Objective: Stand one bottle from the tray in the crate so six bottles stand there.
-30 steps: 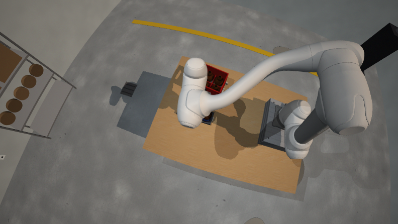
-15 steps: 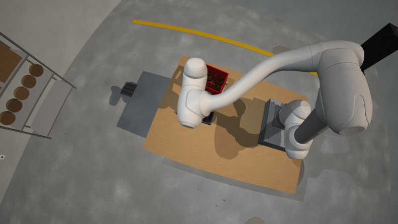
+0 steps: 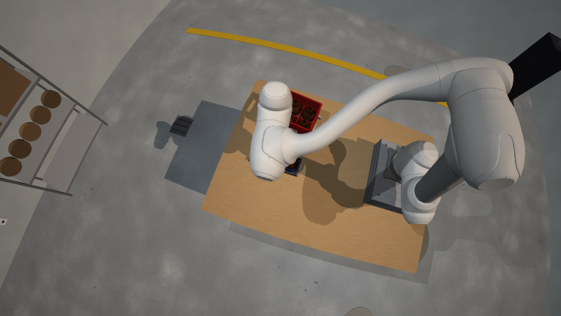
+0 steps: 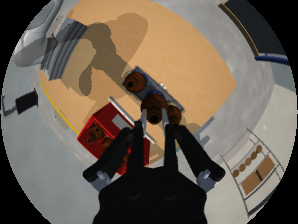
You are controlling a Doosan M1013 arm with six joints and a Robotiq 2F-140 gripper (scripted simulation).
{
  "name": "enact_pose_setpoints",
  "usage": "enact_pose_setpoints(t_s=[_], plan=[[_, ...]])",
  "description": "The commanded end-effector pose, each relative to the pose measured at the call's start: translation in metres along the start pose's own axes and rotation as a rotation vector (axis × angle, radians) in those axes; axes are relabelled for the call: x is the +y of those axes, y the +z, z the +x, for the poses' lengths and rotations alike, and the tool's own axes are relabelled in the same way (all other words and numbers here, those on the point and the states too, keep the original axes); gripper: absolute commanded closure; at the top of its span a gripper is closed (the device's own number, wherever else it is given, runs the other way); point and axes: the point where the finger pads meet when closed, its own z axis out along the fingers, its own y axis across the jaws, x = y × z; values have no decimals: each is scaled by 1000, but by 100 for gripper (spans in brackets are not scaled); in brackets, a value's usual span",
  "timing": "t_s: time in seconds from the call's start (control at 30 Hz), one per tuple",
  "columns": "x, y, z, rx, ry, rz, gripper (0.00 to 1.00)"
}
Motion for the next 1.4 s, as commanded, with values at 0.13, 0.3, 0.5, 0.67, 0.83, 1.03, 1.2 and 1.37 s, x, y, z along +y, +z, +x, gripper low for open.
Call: enact_pose_setpoints(t_s=[0.13, 0.3, 0.5, 0.67, 0.83, 1.03, 1.2, 1.37], plan=[[0, -2, 0, 0, 0, 0, 100], [0, -5, 0, 0, 0, 0, 100], [0, -8, 0, 0, 0, 0, 100], [0, -14, 0, 0, 0, 0, 100], [0, -20, 0, 0, 0, 0, 100], [0, -25, 0, 0, 0, 0, 100], [0, -31, 0, 0, 0, 0, 100], [0, -35, 0, 0, 0, 0, 100]])
